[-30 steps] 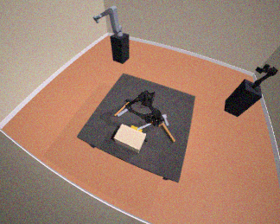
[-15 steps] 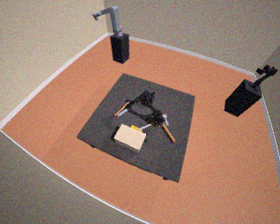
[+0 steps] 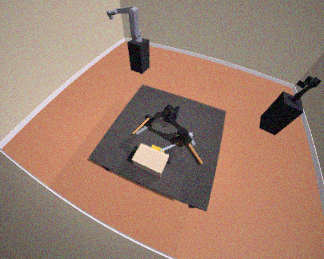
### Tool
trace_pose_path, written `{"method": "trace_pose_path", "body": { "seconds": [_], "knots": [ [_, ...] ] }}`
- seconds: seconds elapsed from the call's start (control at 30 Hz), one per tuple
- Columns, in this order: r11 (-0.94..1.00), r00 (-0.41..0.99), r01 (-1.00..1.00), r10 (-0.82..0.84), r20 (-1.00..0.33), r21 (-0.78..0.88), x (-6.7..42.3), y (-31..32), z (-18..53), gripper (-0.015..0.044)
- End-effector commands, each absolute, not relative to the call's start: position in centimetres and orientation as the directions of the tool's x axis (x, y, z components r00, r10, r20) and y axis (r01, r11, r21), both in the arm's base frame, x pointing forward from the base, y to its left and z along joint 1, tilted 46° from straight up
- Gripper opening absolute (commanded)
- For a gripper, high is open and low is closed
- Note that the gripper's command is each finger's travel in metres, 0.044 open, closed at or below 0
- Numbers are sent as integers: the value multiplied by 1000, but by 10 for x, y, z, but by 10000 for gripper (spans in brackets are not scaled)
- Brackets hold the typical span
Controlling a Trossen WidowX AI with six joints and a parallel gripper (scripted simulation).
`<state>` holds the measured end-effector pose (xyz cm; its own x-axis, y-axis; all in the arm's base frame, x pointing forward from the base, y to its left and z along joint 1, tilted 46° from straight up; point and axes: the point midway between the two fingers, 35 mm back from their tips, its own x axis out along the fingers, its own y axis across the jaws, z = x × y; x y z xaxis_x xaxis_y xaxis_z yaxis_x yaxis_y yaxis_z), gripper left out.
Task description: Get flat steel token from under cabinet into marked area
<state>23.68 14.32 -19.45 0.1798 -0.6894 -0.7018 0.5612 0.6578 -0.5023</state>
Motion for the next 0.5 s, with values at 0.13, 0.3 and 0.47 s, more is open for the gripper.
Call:
{"method": "trace_pose_path", "body": {
  "seconds": [0.13,0.3,0.47],
  "knots": [
    [661,188,561,-688,-701,-498,239,150,-199,0],
    [661,188,561,-688,-701,-498,240,153,-201,0],
    [661,188,562,-687,-702,-497,241,156,-204,0]
  ]
}}
